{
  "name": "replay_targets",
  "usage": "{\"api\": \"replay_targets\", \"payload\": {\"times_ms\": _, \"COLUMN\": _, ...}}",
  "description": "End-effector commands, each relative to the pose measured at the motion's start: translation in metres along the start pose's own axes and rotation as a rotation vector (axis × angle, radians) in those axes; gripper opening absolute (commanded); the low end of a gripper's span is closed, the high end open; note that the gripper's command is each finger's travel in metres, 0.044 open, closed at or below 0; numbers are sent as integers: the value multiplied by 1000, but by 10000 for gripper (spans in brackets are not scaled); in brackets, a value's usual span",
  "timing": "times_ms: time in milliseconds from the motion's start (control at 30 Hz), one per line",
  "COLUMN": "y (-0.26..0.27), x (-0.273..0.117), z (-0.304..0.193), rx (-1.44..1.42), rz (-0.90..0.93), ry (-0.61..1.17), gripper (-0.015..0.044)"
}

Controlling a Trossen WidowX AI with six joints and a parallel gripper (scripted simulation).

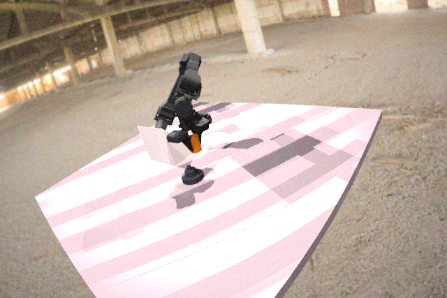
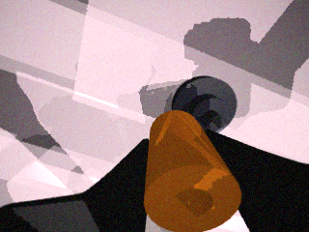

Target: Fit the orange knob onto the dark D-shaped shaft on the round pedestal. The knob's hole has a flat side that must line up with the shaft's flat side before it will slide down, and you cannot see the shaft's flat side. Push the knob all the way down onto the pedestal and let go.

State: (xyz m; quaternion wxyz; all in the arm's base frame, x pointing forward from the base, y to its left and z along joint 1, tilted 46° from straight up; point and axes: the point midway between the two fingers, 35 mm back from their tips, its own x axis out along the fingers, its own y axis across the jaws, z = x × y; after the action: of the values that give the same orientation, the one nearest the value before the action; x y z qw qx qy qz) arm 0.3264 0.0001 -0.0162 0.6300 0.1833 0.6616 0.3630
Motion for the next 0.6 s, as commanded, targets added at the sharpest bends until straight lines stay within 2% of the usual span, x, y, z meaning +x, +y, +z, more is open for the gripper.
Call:
{"api": "replay_targets", "payload": {"times_ms": 0, "y": -15, "x": 1, "z": -3, "rx": -6, "rz": -7, "ry": -5, "gripper": 0}}
{"api": "replay_targets", "payload": {"times_ms": 567, "y": -48, "x": 18, "z": -15, "rx": -9, "rz": 1, "ry": -6, "gripper": 0}}
